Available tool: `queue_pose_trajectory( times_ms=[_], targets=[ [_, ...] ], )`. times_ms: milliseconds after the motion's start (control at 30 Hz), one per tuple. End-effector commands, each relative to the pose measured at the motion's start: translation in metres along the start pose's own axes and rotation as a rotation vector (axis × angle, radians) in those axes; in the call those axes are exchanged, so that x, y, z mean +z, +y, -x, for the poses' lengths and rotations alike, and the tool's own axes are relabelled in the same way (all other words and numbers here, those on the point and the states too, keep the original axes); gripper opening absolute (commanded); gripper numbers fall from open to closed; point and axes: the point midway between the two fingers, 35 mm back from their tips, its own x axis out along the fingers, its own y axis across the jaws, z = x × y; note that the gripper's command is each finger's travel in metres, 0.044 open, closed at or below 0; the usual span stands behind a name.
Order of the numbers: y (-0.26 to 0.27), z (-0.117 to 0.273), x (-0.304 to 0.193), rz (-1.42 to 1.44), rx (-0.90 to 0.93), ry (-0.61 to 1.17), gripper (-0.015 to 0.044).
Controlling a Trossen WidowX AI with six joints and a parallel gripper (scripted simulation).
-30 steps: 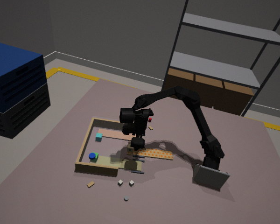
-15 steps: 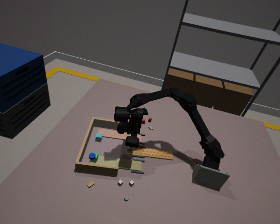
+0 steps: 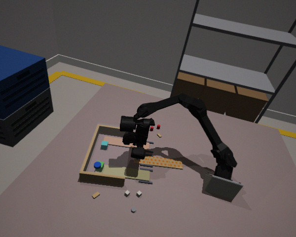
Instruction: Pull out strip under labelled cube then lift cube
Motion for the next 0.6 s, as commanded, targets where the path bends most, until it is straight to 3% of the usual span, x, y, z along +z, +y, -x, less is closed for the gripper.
queue_pose_trajectory(
  times_ms=[0, 567],
  targets=[
    [-0.001, -0.011, -0.002, 0.008, -0.007, 0.008, 0.025],
    [-0.001, -0.027, -0.004, 0.007, -0.008, 0.009, 0.025]
  ],
)
